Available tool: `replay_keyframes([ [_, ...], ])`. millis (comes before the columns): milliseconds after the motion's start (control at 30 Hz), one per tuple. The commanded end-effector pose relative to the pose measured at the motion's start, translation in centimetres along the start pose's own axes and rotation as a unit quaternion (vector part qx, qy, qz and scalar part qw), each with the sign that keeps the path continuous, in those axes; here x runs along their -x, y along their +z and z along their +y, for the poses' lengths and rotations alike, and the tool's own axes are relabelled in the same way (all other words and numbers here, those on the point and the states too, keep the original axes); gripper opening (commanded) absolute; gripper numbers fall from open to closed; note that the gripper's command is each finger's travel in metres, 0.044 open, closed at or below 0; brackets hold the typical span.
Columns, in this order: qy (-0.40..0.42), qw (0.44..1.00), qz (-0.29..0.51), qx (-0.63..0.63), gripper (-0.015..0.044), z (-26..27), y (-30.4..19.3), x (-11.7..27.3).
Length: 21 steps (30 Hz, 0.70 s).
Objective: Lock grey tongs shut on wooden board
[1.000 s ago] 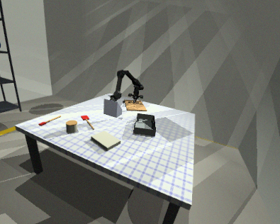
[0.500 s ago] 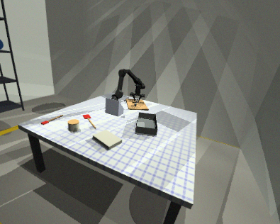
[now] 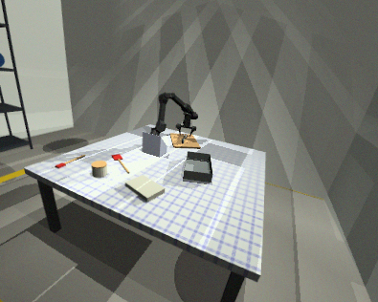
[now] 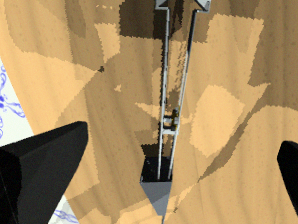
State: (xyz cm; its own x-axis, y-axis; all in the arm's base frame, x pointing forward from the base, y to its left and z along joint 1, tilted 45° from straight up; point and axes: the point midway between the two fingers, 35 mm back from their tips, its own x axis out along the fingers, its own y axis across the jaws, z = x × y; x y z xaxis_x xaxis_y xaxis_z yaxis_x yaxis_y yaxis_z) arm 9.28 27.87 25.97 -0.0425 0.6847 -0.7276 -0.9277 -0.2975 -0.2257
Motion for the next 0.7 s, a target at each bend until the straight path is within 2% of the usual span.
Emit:
replay_keyframes([
  [0,0.007,1.000,0.021,-0.003,0.0440,-0.1,-3.9,2.1],
  [333,0.015,0.999,0.012,-0.032,0.0440,3.1,-10.8,7.3],
  [567,0.000,0.999,-0.010,-0.047,0.0440,4.6,-11.7,8.6],
  [667,-0.031,0.998,0.014,-0.046,0.0440,4.4,-11.5,9.8],
])
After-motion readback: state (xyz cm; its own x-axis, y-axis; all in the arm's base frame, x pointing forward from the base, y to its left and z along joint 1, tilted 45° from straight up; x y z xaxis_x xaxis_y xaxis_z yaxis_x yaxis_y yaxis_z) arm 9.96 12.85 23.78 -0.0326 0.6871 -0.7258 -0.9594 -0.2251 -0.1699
